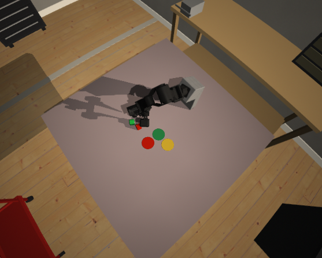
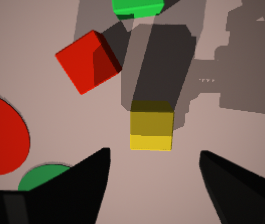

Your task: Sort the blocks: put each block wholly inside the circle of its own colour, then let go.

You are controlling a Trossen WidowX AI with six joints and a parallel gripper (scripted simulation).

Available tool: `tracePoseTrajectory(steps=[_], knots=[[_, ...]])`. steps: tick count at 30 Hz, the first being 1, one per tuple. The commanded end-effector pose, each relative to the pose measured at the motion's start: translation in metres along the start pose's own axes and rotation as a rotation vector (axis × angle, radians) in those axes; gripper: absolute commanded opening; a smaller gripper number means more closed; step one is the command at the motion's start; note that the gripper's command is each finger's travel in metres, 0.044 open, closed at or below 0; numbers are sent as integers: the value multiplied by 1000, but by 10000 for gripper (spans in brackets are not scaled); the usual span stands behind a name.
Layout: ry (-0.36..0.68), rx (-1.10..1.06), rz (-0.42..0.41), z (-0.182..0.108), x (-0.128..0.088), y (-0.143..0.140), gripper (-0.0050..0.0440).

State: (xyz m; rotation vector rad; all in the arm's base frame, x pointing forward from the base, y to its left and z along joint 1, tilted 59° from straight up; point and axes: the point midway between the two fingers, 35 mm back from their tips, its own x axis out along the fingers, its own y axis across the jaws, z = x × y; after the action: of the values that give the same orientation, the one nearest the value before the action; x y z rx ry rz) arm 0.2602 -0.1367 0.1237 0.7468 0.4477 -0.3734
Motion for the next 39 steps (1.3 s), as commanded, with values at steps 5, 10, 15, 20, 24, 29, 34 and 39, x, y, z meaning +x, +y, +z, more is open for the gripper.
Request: tracePoseTrajectory(steps=[5, 10, 15, 20, 24, 29, 34, 39], knots=[[-13, -2, 0, 5, 13, 2, 265], [-13, -2, 0, 5, 30, 2, 265], [-13, -2, 1, 4, 38, 2, 265], [-13, -1, 0, 4, 43, 1, 265], [-13, -1, 0, 4, 49, 1, 265], [-16, -5, 4, 4, 48, 2, 210], [-16, -5, 4, 4, 48, 2, 177], [-16, -5, 4, 4, 48, 2, 157]])
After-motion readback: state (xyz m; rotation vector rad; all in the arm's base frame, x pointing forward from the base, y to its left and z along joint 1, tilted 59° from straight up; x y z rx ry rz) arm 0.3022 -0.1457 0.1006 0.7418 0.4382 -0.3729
